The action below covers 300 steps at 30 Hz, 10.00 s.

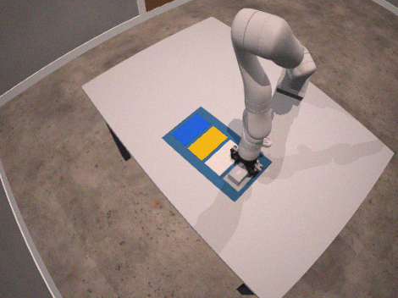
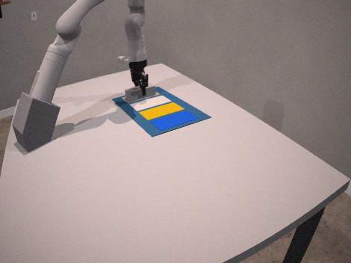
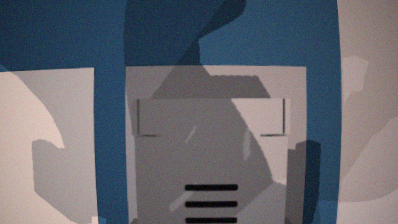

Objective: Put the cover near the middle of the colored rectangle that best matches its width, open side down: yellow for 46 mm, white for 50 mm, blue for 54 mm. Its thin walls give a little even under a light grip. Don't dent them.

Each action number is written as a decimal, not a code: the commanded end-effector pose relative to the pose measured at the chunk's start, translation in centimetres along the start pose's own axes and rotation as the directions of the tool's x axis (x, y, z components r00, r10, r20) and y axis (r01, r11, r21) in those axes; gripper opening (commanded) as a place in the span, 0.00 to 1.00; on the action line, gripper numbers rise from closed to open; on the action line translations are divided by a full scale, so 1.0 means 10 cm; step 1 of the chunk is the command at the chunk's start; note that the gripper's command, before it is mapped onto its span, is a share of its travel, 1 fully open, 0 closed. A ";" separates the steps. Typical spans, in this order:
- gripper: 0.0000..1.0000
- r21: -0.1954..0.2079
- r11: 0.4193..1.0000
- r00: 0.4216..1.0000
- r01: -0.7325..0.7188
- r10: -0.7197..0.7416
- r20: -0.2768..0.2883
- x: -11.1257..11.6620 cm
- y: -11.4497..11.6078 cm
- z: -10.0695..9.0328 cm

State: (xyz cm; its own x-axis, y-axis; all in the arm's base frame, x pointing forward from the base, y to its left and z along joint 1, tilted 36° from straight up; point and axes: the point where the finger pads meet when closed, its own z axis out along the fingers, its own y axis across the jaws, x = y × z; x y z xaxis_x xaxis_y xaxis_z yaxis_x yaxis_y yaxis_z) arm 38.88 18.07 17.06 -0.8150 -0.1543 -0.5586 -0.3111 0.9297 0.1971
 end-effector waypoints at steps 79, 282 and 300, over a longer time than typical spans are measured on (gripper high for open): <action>0.00 -0.008 1.000 1.000 0.001 -0.001 -0.001 0.00 0.04 -0.04; 0.00 -0.007 1.000 1.000 0.001 -0.001 0.003 -0.01 -2.82 -0.40; 0.00 -0.008 1.000 1.000 0.001 -0.001 0.002 0.04 -2.84 -0.40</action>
State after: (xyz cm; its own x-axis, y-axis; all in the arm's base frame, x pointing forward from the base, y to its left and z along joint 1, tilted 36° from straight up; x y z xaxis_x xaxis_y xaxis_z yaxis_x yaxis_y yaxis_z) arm 45.67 -9.72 14.57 -0.8158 -0.1451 -0.5599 -0.3065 0.9294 0.2056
